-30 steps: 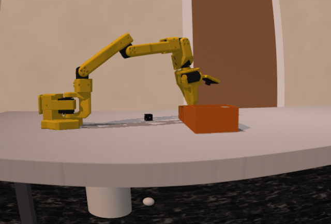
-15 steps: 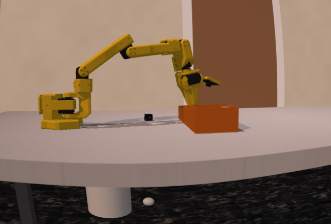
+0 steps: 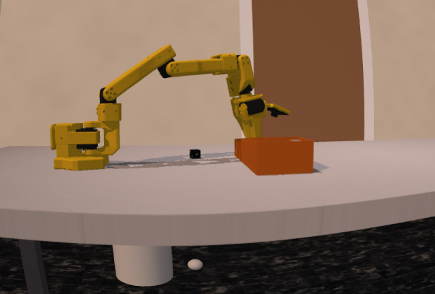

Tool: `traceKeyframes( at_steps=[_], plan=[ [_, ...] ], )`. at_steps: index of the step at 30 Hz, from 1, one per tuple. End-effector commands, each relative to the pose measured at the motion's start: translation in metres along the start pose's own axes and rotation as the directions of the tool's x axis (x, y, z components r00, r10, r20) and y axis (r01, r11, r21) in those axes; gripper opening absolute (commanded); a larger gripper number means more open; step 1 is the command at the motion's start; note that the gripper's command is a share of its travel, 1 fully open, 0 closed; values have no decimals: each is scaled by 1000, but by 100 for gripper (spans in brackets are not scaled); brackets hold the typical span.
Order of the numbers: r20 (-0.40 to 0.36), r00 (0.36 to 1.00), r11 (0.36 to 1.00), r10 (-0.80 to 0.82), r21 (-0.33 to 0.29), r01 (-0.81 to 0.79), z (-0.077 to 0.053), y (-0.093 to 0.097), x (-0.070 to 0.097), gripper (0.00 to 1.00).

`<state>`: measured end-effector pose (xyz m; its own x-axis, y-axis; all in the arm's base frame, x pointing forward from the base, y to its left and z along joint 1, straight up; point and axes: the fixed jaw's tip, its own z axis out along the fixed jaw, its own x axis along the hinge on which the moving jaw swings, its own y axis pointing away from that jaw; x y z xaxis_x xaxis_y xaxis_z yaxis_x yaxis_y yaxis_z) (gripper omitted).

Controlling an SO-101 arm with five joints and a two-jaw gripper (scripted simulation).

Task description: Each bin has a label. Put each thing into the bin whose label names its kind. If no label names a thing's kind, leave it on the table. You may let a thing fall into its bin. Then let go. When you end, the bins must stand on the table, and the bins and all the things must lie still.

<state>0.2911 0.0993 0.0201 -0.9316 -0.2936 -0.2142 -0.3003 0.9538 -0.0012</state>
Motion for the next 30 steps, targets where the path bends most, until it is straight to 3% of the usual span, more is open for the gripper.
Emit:
traceKeyframes(
  at_steps=[1,30],
  plan=[
    [56,998,1000,-15,-2,15,-9,3,-8,0],
    [56,998,1000,-15,-2,15,-9,3,-8,16]
  ],
)
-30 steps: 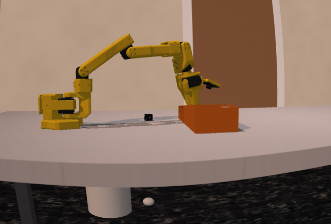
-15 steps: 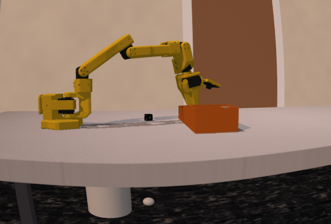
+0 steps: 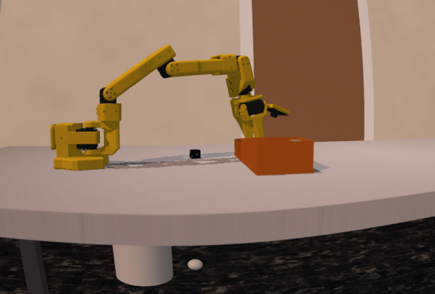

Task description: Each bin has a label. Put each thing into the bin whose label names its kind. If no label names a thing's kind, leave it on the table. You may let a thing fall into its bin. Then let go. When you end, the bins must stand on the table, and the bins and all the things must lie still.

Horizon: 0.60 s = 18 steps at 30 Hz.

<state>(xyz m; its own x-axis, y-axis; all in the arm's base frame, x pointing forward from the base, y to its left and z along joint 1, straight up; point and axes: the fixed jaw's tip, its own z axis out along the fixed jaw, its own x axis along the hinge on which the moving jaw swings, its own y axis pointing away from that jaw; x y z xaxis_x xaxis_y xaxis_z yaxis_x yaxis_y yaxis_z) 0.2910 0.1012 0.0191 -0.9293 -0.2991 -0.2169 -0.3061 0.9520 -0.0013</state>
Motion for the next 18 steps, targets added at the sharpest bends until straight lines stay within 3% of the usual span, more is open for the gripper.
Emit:
traceKeyframes(
  at_steps=[1,9,18],
  plan=[
    [54,999,1000,-9,-1,9,-11,1,-8,16],
    [56,998,1000,-9,-1,9,-12,1,-8,17],
    [76,997,1000,-8,-1,8,-27,1,-11,17]
  ],
)
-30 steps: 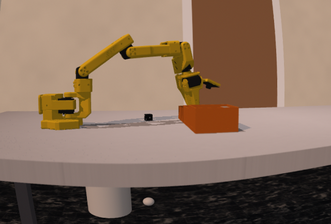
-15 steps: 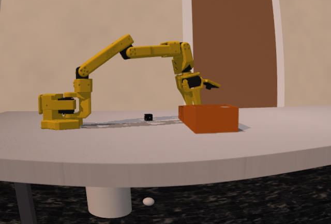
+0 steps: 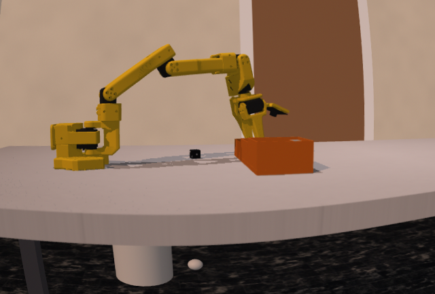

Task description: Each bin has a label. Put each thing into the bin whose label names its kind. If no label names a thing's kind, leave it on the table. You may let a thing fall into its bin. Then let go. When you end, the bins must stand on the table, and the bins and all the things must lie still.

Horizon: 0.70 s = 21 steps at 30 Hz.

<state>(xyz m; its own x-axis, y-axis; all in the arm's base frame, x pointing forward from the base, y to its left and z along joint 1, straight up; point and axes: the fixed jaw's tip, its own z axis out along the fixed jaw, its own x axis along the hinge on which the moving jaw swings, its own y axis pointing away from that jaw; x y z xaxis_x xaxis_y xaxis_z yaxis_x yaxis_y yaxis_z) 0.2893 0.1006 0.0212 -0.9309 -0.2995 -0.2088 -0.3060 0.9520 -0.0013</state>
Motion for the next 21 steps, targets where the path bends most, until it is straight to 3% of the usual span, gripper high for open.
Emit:
traceKeyframes(
  at_steps=[1,11,21],
  plan=[
    [89,996,1000,-8,-1,8,-27,1,-13,17],
    [127,992,1000,-6,-1,7,-55,1,-14,17],
    [133,991,1000,-6,-1,6,-59,1,-14,17]
  ],
)
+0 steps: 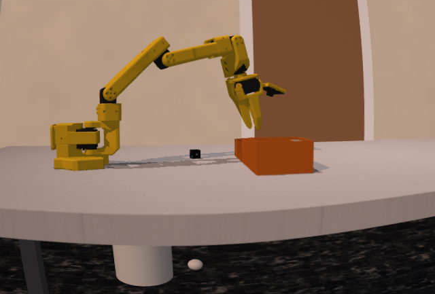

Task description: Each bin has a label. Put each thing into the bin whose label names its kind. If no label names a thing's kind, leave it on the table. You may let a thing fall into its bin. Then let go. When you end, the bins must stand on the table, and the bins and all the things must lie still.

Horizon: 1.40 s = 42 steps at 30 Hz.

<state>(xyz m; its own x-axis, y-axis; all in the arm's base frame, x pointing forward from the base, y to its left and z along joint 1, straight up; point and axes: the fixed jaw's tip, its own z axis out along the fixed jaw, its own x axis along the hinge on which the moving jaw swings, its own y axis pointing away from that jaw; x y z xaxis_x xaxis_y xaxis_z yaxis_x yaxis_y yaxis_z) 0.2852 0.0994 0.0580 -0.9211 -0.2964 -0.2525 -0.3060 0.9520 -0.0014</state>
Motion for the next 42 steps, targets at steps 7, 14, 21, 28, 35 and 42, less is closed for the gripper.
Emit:
traceKeyframes(
  at_steps=[7,14,21,28,35,42],
  plan=[
    [88,996,1000,-6,-1,6,-22,1,-12,17],
    [88,996,1000,-6,-1,6,-22,1,-12,17],
    [87,996,1000,-3,0,3,-23,-1,-11,17],
    [78,997,1000,21,8,-22,-33,-10,-6,17],
    [58,996,997,73,24,-75,-53,-27,9,17],
    [29,987,986,155,49,-157,-79,-47,44,17]
  ],
)
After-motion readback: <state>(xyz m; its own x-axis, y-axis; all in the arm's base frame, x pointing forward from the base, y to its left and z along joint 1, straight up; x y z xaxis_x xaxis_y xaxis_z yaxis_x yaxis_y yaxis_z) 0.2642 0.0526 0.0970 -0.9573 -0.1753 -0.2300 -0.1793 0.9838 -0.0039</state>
